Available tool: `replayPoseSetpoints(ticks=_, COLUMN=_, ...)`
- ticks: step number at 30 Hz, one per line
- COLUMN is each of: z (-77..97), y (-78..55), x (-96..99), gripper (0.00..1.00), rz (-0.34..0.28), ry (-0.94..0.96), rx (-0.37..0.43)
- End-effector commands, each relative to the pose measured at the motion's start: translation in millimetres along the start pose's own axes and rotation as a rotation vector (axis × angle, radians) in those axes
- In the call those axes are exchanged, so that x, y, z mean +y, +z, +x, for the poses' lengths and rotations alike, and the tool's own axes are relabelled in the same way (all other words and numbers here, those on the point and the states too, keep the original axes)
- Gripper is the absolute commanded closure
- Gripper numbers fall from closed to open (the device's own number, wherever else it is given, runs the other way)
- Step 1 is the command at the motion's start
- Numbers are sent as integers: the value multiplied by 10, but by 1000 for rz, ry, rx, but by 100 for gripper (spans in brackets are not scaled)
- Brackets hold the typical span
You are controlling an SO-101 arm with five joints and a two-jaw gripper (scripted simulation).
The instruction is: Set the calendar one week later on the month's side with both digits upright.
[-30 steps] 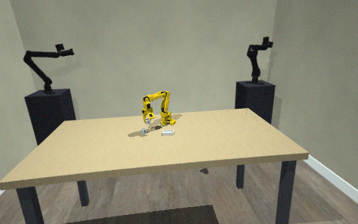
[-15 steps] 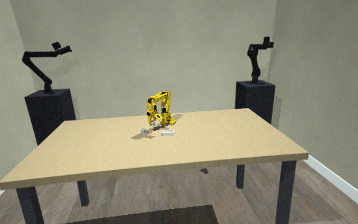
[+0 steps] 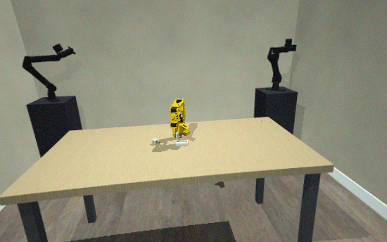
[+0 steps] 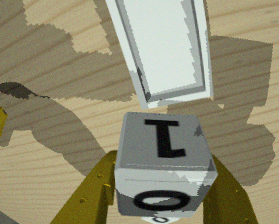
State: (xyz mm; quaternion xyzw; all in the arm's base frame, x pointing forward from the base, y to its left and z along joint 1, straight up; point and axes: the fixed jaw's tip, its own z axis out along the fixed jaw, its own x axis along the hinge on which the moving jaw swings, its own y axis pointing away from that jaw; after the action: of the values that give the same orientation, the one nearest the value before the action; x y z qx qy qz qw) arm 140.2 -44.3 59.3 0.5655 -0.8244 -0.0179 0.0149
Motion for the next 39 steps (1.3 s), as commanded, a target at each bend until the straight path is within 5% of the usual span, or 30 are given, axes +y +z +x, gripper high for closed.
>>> replayPoseSetpoints(ticks=1, z=-197, y=-90, x=-56, gripper=100, rz=61, ry=-120, rx=-3)
replayPoseSetpoints(ticks=15, z=-478, y=-87, x=21, gripper=100, rz=61, ry=-306, rx=0)
replayPoseSetpoints(ticks=39, z=-493, y=-87, x=27, gripper=100, rz=61, ry=-317, rx=0)
